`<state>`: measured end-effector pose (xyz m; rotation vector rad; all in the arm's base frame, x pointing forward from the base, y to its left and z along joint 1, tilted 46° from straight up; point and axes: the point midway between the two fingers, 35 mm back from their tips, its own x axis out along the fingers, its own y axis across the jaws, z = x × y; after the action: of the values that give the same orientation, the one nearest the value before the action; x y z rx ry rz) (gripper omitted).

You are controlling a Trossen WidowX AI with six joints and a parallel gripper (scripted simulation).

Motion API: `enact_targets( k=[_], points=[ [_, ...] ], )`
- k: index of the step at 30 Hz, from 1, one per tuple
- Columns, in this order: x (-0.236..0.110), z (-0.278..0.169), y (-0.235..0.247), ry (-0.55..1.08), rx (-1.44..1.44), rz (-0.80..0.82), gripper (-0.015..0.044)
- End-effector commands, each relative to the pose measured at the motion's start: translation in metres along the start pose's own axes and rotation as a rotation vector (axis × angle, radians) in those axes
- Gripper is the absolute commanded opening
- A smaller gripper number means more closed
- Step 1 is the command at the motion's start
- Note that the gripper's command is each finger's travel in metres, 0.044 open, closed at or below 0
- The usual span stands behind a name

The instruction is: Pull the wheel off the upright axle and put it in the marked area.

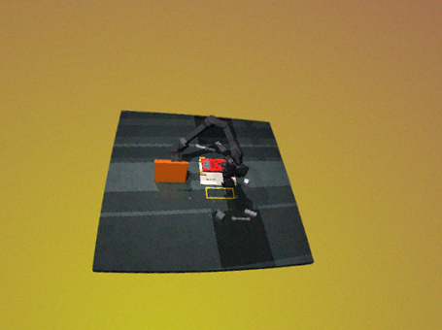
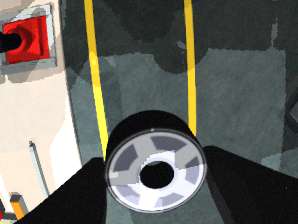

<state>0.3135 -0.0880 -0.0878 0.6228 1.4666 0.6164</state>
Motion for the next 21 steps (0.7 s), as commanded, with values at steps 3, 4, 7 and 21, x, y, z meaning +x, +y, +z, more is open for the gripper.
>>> enact_targets(
  k=[3, 4, 7, 21],
  points=[
    [0.003, -0.009, -0.007, 0.009, -0.012, 0.002, 0.0000],
    [0.005, -0.009, -0.007, 0.009, -0.012, 0.002, 0.0000],
    [0.014, -0.009, -0.007, 0.009, -0.012, 0.002, 0.0000],
    [0.071, -0.007, -0.007, 0.008, -0.011, 0.002, 0.0000]
  ],
)
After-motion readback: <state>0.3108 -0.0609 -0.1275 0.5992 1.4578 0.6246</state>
